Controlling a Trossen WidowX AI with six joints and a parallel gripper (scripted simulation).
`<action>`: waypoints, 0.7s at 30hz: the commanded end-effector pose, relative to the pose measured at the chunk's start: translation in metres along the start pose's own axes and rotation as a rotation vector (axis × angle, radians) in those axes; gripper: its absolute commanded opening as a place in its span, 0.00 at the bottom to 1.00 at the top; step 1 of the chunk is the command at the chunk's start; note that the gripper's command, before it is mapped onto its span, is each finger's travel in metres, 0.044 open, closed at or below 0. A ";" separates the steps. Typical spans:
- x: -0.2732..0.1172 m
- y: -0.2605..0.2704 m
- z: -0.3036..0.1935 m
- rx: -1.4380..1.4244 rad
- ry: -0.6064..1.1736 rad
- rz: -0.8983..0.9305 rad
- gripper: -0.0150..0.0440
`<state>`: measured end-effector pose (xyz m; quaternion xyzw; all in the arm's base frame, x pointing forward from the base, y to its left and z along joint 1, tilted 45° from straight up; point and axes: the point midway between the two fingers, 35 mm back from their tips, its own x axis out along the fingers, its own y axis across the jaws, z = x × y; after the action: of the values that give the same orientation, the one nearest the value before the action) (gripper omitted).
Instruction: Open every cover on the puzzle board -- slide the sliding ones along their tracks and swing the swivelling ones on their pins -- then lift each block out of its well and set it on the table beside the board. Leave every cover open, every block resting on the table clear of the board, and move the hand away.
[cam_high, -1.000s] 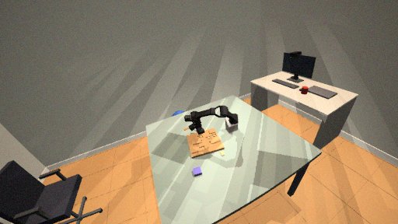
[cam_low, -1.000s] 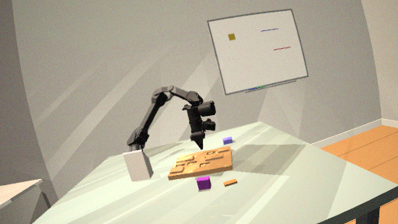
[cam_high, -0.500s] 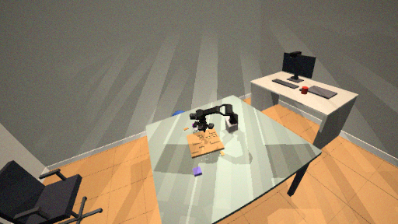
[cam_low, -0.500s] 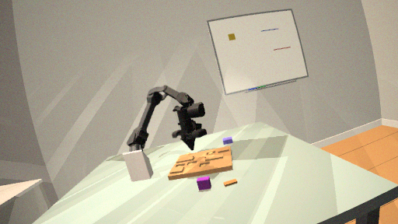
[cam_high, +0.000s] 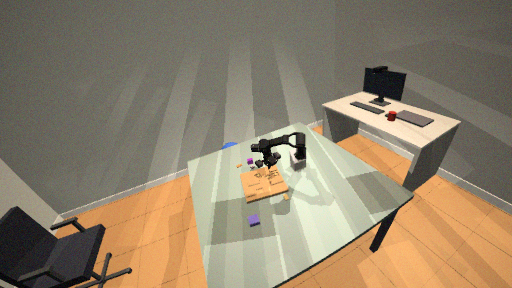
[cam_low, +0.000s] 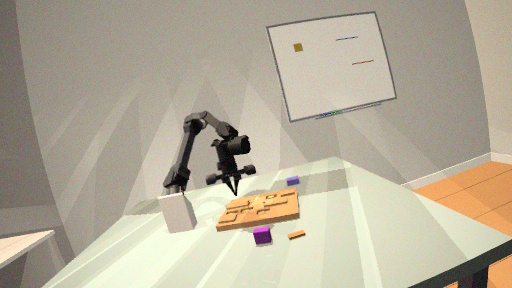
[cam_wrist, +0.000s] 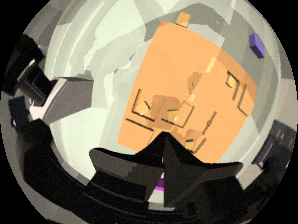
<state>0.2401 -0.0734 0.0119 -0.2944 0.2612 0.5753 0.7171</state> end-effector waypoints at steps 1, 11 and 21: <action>0.007 0.043 0.009 -0.729 0.004 0.003 0.25; 0.007 0.043 0.008 -0.729 0.004 0.003 0.25; 0.014 0.042 0.008 -0.520 0.005 0.003 0.25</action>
<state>0.2027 -0.0560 0.0063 -0.5085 0.0700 0.6261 0.5870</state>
